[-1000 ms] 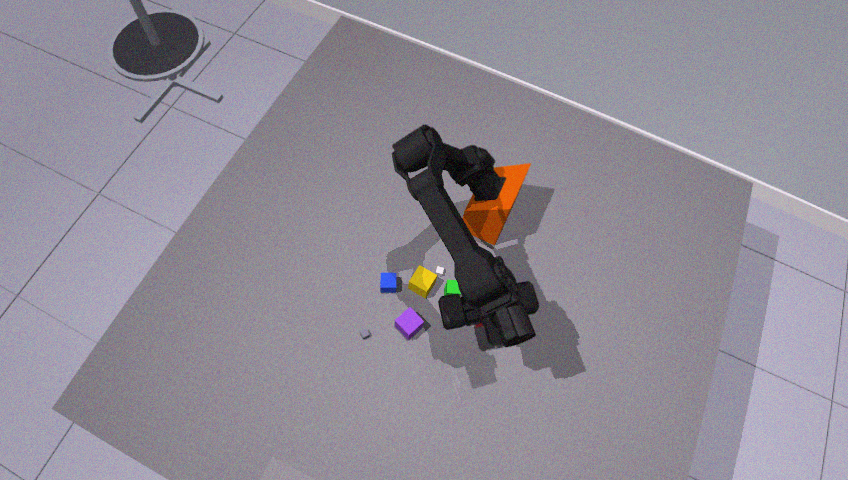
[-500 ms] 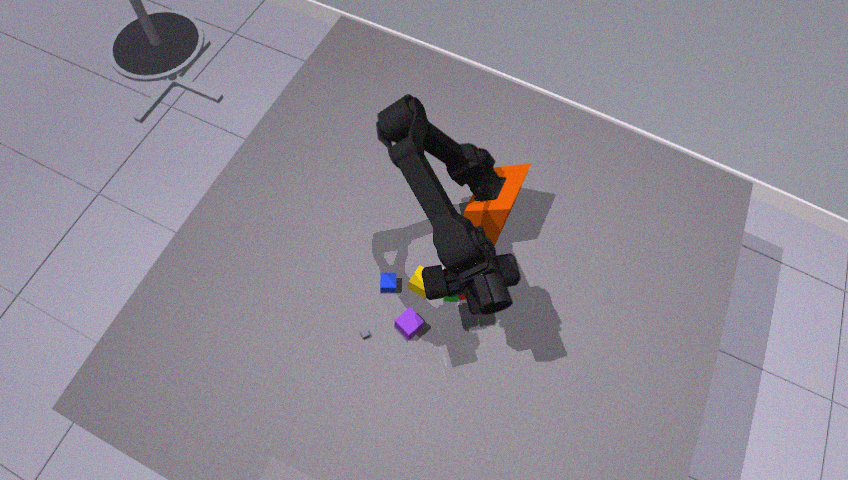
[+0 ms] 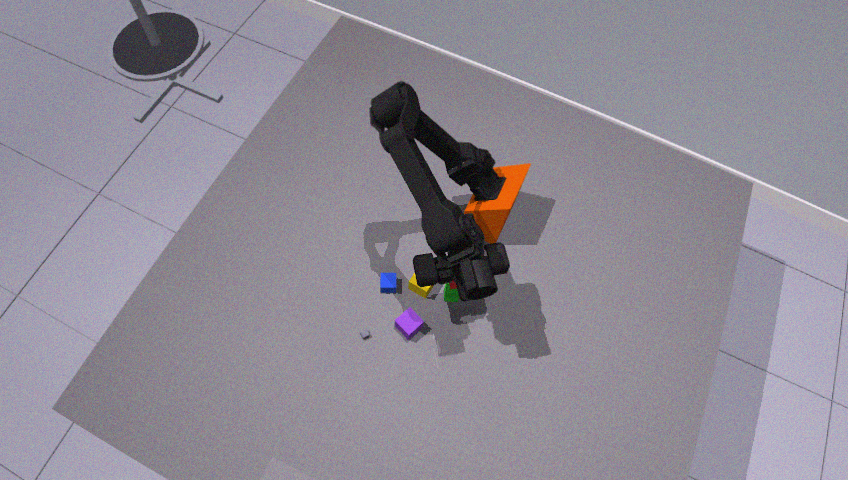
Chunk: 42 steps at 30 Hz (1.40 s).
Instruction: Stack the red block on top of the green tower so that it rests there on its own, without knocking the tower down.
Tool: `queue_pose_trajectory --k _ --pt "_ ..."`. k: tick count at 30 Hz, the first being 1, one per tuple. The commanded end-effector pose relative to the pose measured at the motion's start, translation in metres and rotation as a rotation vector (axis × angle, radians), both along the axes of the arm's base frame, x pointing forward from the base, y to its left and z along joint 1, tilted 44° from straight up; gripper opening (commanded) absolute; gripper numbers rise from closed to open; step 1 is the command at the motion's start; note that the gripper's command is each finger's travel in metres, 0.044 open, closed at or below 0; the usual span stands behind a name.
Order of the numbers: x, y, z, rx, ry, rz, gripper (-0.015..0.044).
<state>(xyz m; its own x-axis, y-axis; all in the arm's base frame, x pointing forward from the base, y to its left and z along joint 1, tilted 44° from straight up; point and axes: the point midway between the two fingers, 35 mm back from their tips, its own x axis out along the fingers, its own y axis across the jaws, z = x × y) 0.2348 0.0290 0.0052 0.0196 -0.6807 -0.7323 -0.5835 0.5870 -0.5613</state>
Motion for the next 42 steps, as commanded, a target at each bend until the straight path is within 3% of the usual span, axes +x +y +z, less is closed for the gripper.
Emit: queue_pose_trajectory --k 1,13,42 --pt "-0.003 -0.014 -0.01 -0.008 0.01 -0.004 0.0" --pt "-0.003 -0.034 -0.032 -0.01 0.01 -0.004 0.0" --pt "-0.003 -0.036 -0.034 -0.01 0.01 -0.004 0.0"
